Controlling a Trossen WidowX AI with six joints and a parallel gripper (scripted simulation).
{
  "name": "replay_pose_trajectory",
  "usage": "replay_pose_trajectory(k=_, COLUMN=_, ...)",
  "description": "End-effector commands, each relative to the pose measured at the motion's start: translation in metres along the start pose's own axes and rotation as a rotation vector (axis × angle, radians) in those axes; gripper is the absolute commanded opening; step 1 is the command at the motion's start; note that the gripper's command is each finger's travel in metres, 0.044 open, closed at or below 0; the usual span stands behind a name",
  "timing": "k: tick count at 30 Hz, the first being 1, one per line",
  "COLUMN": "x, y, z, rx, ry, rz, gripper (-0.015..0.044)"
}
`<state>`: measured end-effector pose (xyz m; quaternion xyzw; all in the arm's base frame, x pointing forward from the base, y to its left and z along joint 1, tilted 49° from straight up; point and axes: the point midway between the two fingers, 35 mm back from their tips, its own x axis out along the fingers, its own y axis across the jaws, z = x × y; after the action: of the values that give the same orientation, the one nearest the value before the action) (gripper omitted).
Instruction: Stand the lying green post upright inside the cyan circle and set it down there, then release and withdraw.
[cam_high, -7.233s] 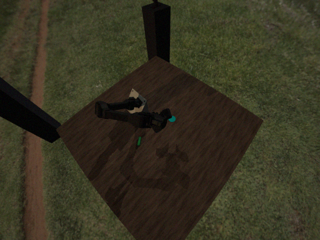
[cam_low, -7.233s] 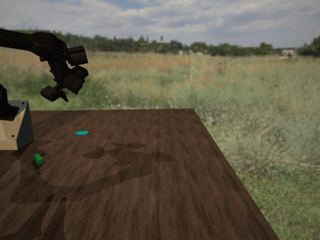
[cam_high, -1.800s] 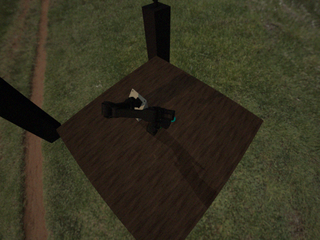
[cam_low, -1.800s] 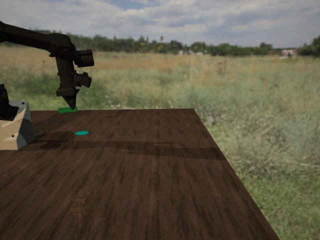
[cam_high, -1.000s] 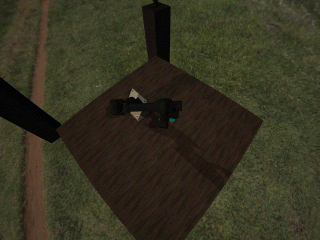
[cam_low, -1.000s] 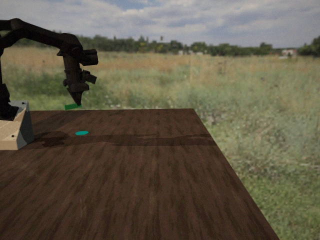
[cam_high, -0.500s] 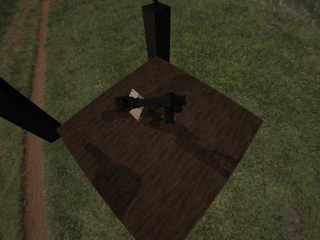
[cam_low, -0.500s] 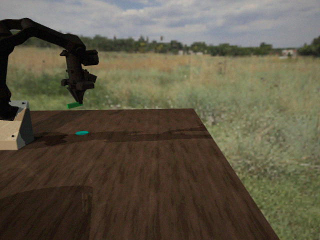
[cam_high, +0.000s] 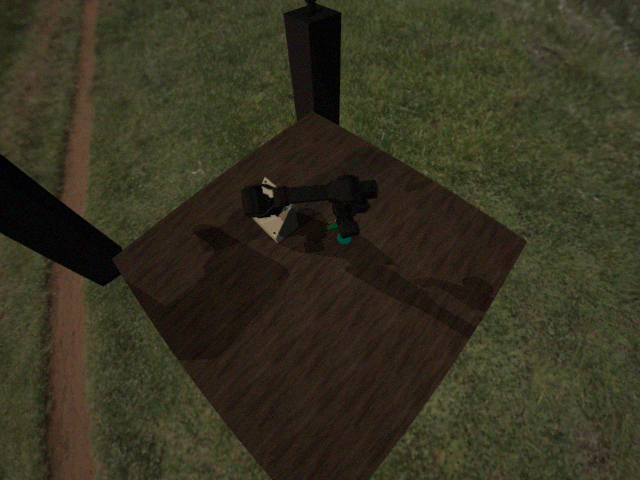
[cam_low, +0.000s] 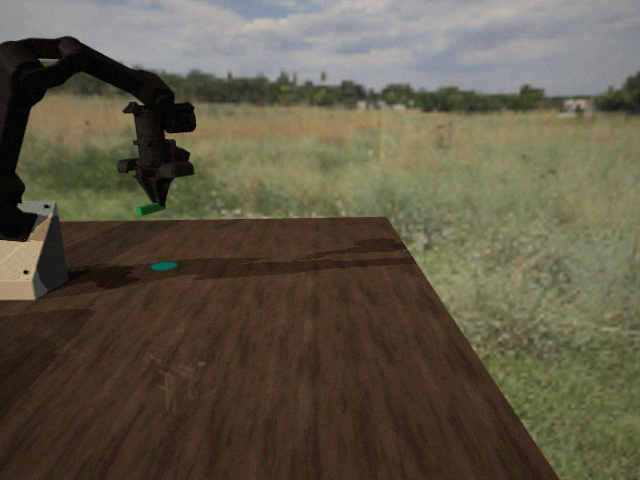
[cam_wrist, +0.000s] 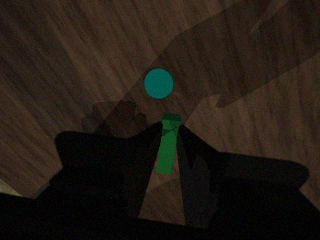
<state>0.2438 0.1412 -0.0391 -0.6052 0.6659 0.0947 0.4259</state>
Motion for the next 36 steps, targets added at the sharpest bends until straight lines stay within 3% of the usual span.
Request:
replay_pose_trajectory(k=1, x=0.002, y=0.01, z=0.008, rx=-0.06, ry=0.006, rz=0.004, gripper=0.0023)
replay_pose_trajectory(k=12, x=0.007, y=0.03, z=0.02, rx=-0.19, ry=0.024, rz=-0.001, gripper=0.0023)
replay_pose_trajectory(k=36, x=0.023, y=0.036, z=0.019, rx=-0.182, ry=-0.072, rz=0.13, gripper=0.0023)
